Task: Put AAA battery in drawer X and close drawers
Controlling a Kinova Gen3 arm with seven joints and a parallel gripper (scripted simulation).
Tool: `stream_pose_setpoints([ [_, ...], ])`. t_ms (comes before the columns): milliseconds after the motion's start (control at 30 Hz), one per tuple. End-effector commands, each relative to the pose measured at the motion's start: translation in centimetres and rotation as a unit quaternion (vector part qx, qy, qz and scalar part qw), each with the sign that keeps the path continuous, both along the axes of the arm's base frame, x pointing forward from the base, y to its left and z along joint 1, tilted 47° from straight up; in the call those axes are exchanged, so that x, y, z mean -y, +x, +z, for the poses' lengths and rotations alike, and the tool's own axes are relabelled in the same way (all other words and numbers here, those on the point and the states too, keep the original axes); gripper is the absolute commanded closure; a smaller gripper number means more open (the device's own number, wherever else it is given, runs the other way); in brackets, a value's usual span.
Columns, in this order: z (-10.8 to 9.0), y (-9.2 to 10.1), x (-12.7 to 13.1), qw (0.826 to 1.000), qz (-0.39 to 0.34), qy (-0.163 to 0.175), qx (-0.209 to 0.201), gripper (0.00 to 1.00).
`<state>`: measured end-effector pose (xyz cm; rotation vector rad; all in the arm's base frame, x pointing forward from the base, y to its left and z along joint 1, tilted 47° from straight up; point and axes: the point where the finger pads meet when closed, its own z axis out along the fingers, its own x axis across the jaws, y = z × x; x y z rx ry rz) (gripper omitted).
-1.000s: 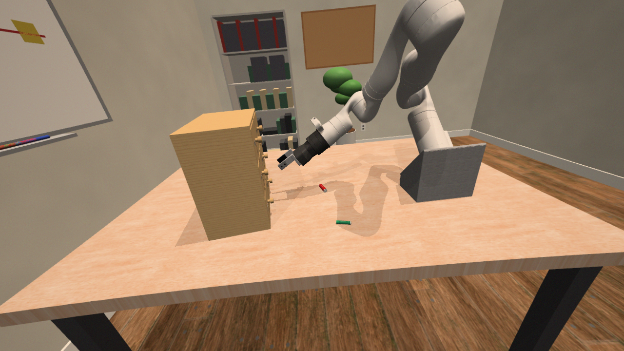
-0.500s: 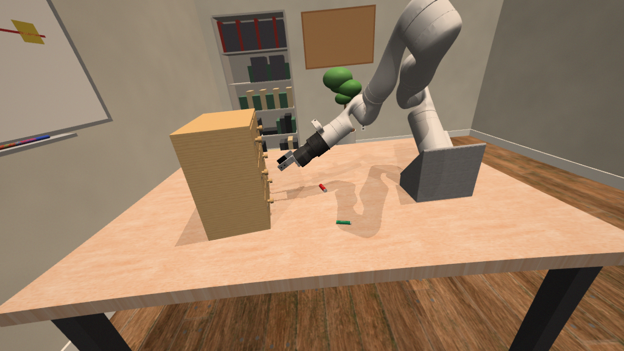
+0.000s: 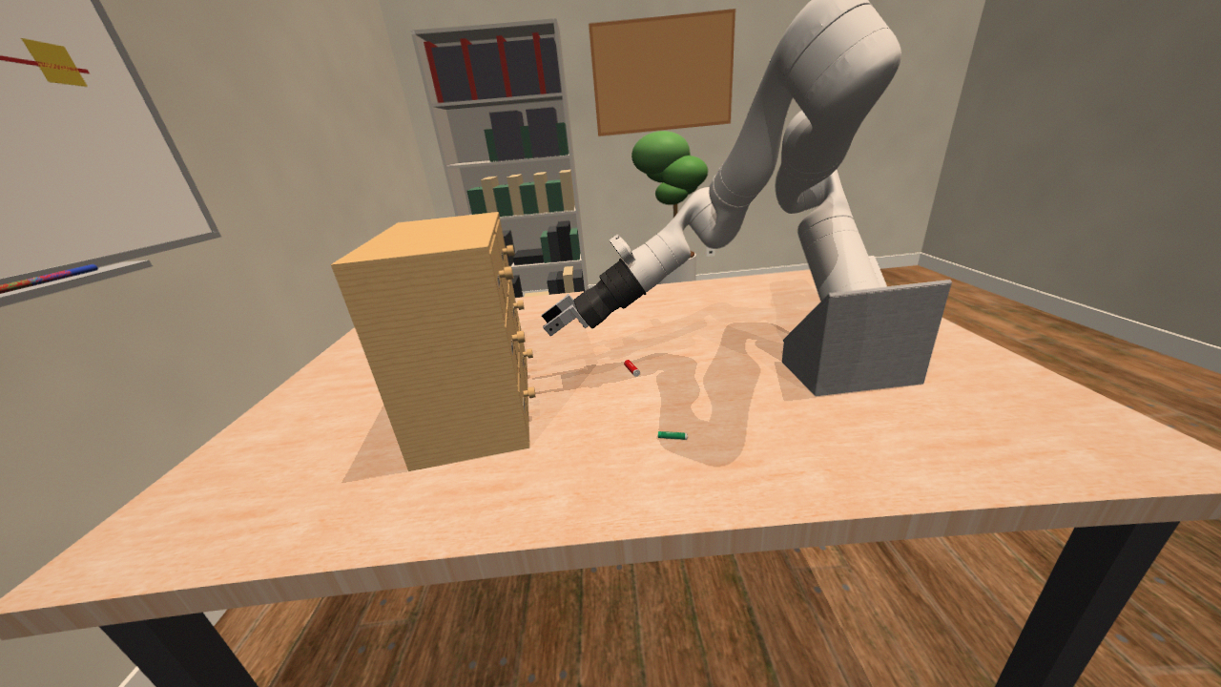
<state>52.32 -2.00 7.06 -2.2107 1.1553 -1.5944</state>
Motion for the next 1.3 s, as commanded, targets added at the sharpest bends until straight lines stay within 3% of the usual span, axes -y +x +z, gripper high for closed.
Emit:
stream_pose_setpoints([
  [0, 0.0, 0.0, 0.0, 1.0, 0.0, 0.0, 0.001, 0.0],
  [700, -0.2, 0.0, 0.2, 1.0, 0.001, 0.0, 0.001, 0.0],
  [1267, -4.4, 0.1, 4.8, 1.0, 0.001, 0.0, 0.001, 0.0],
])
